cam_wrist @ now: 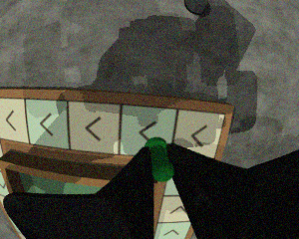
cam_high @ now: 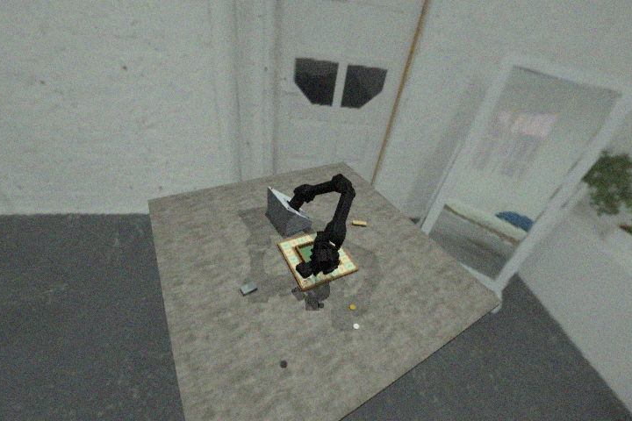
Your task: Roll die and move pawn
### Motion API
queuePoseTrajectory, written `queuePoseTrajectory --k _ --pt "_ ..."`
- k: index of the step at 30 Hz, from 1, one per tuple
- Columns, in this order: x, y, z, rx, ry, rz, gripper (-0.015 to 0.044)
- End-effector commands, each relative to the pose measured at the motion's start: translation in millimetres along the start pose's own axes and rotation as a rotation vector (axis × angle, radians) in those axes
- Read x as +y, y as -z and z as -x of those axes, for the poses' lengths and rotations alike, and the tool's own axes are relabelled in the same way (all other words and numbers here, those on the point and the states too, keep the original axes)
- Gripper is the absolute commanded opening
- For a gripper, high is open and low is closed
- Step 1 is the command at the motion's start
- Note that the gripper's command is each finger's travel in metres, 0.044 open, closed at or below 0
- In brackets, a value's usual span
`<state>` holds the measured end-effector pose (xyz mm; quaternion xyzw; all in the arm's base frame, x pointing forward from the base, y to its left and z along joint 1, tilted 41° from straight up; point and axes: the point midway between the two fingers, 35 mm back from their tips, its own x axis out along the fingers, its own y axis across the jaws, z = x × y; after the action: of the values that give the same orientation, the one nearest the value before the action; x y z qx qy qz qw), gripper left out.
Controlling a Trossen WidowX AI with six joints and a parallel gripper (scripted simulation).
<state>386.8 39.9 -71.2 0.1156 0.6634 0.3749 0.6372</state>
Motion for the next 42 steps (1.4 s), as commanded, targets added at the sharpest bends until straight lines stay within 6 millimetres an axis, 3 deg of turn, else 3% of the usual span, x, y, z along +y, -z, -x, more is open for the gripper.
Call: queuePoseTrajectory --k 1,10,13,17,29,42 --pt "-1.5 -5.0 29.5 -0.013 0.017 0.013 0.0" --pt "0.1 1.4 86.7 0.0 0.012 0.011 0.0" --pt "1.0 3.3 96.3 0.002 0.01 0.011 0.0" --pt "8.3 1.9 94.1 0.002 0.012 0.01 0.0" --pt "67.4 -1.1 74.6 0.003 0.023 0.007 0.0" --pt "128.7 11.4 50.7 0.002 0.02 0.006 0.0"
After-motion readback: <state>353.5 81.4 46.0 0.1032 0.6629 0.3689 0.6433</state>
